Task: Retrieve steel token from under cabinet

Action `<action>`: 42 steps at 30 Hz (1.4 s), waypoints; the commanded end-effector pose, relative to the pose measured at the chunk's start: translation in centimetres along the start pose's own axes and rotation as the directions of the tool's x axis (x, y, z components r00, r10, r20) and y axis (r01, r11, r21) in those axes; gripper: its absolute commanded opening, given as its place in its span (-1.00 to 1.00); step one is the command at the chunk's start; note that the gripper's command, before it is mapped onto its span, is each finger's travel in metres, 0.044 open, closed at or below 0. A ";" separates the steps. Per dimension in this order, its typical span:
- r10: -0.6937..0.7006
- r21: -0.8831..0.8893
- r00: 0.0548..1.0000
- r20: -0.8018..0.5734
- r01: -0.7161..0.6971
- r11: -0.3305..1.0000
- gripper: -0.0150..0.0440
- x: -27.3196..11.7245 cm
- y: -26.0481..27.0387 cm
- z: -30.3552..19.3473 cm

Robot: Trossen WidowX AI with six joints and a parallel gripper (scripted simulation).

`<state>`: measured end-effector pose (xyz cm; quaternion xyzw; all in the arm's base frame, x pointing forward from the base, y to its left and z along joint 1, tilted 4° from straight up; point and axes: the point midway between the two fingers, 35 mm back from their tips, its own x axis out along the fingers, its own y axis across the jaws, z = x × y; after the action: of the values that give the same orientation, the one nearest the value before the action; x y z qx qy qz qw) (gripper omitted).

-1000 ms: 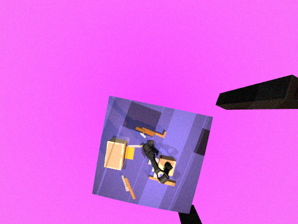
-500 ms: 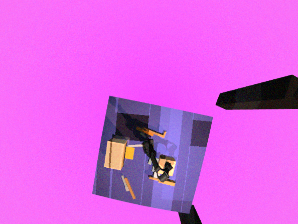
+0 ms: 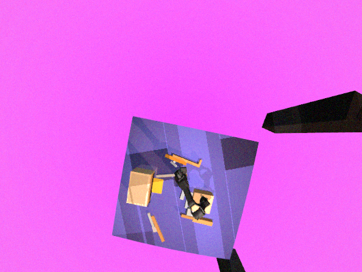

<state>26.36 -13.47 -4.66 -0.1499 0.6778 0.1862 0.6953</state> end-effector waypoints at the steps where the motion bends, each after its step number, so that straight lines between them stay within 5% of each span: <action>1: 0.000 0.000 1.000 0.000 0.000 1.000 -0.31 0.0 0.0 0.0; 6: 0.000 0.000 1.000 0.000 0.000 1.000 0.13 0.0 0.0 0.0; 10: 0.000 0.000 1.000 0.000 0.000 1.000 0.19 0.0 0.0 0.0; 13: -0.006 0.000 1.000 0.002 0.006 1.000 0.42 0.0 0.0 0.0; 25: -0.007 -0.002 1.000 0.002 0.007 1.000 0.42 0.2 0.1 0.0; 29: -0.002 -0.003 1.000 0.001 0.002 1.000 0.07 0.1 0.2 0.0; 38: -0.002 -0.003 1.000 0.001 0.002 1.000 -0.14 0.1 0.2 0.0; 42: -0.002 -0.003 1.000 0.001 0.002 1.000 -0.49 0.1 0.2 0.0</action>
<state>26.26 -13.34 -4.81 -0.1518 0.6770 0.1863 0.6957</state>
